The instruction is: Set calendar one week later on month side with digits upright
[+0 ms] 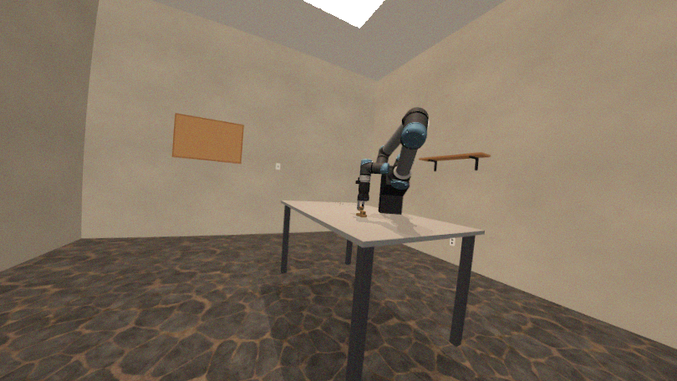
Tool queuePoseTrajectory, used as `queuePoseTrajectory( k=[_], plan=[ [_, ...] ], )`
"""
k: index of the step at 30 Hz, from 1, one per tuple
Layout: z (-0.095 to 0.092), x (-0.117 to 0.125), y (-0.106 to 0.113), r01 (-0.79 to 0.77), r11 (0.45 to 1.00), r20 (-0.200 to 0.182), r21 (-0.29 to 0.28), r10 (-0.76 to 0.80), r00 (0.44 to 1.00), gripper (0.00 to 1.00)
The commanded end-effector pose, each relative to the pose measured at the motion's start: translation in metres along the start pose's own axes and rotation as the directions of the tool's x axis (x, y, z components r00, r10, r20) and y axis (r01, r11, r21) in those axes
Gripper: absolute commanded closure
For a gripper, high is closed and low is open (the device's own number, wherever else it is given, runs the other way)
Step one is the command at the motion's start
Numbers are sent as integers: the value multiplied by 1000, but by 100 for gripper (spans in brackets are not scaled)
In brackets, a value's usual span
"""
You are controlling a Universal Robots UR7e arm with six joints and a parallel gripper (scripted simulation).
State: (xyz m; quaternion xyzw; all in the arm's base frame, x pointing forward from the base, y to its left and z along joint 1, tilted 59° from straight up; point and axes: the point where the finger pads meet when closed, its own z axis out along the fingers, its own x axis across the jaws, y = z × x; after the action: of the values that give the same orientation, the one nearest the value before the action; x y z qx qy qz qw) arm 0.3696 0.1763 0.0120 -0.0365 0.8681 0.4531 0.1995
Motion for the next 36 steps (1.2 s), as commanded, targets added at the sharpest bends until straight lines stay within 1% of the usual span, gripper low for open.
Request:
queuePoseTrajectory(
  k=[1, 14, 16, 30, 36],
  plan=[
    [-9, -1, -1, 1, 1000, -2, -1, -1, 1000, 43],
    [-37, -1, -1, 1, 1000, -2, -1, -1, 1000, 43],
    [-37, -1, -1, 1, 1000, -2, -1, -1, 1000, 43],
    [-63, -1, -1, 1, 1000, -2, 0, -1, 1000, 43],
    [-68, -1, -1, 1, 1000, -3, 0, -1, 1000, 43]
  ],
)
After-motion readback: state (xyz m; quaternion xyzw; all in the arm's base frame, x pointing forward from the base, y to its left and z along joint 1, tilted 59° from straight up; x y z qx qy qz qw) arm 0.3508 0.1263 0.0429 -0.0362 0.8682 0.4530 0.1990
